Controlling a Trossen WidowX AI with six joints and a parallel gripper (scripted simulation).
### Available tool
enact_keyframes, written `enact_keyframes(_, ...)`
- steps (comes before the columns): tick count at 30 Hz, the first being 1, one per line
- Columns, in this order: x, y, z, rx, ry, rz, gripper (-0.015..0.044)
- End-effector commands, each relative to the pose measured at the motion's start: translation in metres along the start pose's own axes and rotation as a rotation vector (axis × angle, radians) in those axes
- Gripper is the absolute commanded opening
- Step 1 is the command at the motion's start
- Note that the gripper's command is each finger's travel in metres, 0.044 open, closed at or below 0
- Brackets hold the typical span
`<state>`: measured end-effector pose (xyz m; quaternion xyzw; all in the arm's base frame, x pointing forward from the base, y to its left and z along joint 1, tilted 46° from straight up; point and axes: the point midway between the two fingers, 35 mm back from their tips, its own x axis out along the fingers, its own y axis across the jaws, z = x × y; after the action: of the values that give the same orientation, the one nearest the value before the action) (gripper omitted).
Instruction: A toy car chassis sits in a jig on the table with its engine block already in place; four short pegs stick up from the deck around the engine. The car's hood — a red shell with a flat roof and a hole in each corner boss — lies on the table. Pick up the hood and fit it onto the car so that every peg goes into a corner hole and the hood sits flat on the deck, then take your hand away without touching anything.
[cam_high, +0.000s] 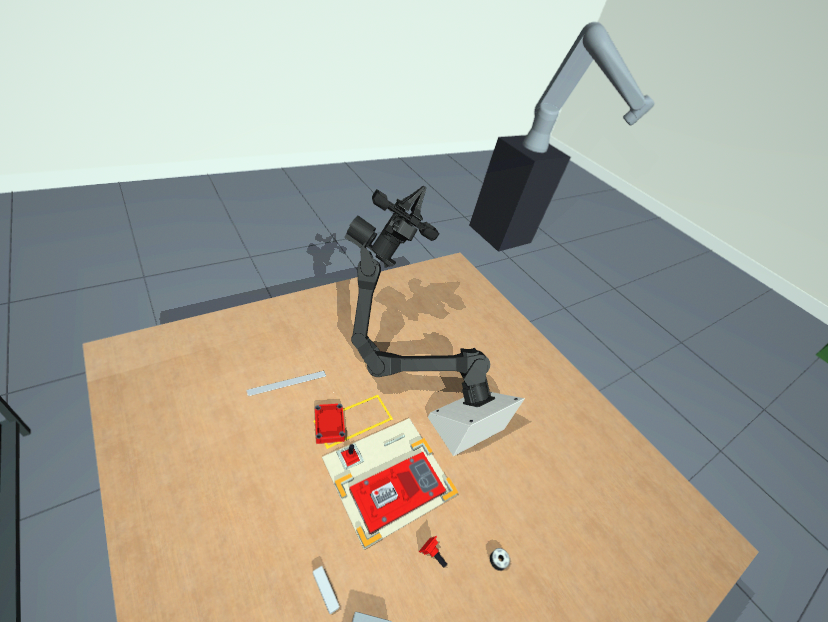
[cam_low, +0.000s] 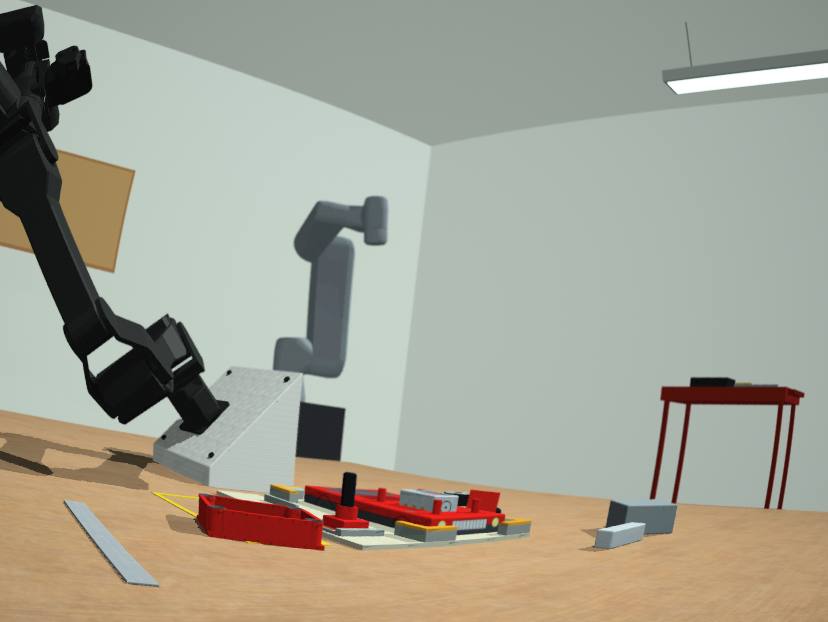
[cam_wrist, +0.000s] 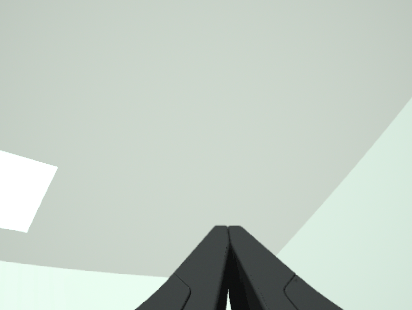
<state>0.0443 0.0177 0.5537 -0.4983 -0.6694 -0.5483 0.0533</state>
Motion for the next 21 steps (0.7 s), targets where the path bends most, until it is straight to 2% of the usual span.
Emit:
enact_keyframes(1, 0.001, -0.001, 0.000, -0.013, -0.008, -0.003, 0.0026)
enact_keyframes(8, 0.050, -0.047, 0.023, -0.483, -0.307, -0.147, 0.0210)
enact_keyframes(16, 0.084, -0.082, 0.099, -0.991, -0.682, -0.450, 0.0420)
enact_keyframes(17, 0.086, -0.085, 0.111, -1.045, -0.727, -0.498, 0.0440)
enact_keyframes(21, 0.084, -0.088, 0.160, -1.235, -0.899, -0.716, 0.0440)
